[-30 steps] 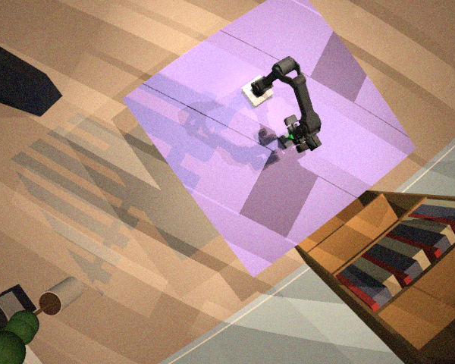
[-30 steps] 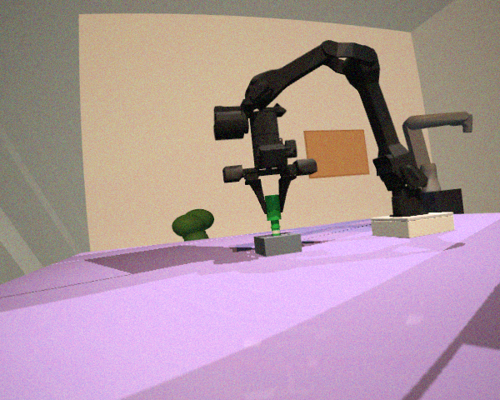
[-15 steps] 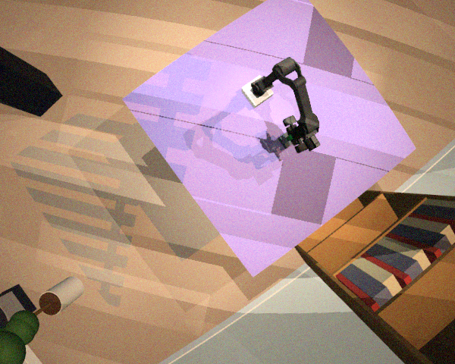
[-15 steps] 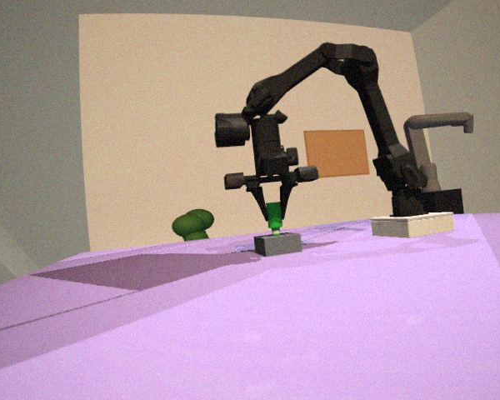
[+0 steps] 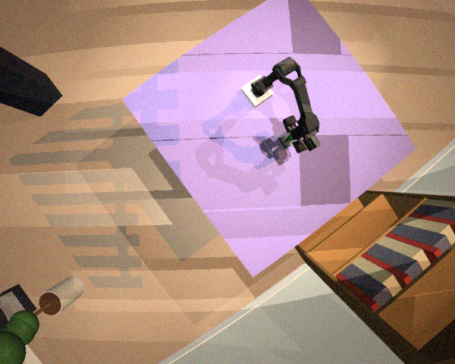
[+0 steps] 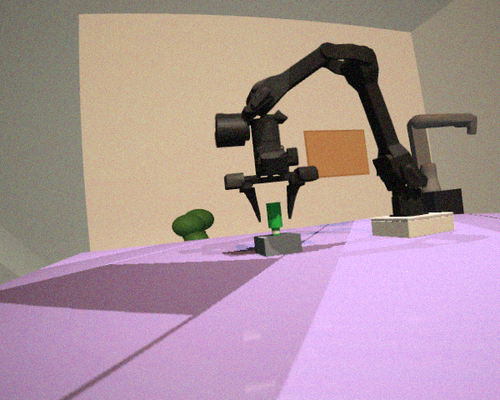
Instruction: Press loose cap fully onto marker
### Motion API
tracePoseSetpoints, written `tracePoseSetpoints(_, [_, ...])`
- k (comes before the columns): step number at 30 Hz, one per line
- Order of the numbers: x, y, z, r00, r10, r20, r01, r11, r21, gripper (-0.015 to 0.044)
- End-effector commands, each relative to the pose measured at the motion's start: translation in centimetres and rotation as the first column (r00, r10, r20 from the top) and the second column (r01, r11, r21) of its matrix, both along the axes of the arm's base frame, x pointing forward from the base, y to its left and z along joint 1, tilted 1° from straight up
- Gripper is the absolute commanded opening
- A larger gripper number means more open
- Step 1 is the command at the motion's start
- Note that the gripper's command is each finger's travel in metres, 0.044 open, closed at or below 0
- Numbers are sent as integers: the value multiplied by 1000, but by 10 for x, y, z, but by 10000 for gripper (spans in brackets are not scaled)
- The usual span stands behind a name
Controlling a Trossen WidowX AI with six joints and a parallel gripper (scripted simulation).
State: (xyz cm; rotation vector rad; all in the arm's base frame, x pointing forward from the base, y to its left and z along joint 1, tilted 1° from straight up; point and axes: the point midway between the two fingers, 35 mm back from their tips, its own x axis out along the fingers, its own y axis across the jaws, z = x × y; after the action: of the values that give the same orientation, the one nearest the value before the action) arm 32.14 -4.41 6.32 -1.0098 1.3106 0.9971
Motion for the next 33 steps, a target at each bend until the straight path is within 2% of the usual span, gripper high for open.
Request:
tracePoseSetpoints(1, [0,0,0,1000,0,0,0,1000,0,394])
tracePoseSetpoints(3, [0,0,0,1000,0,0,0,1000,0,440])
tracePoseSetpoints(6, [1,0,10,1000,0,1,0,1000,0,440])
tracePoseSetpoints(11, [-1,0,73,1000,0,0,0,1000,0,440])
tracePoseSetpoints(15, [-1,0,75,1000,0,0,0,1000,0,440])
tracePoseSetpoints(17, [-1,0,75,998,-64,0,64,998,1,387])
tracePoseSetpoints(21, [-1,-1,72,905,-425,-2,425,905,7,282])
tracePoseSetpoints(24, [-1,-1,71,743,-669,-5,669,743,11,204])
tracePoseSetpoints(28, [-1,-1,68,430,-903,-11,903,430,15,99])
tracePoseSetpoints(30, [-1,-1,67,263,-965,-14,965,263,16,46])
tracePoseSetpoints(31, [-1,-1,67,216,-976,-15,976,216,16,20])
tracePoseSetpoints(33, [-1,-1,67,201,-980,-15,980,200,16,0])
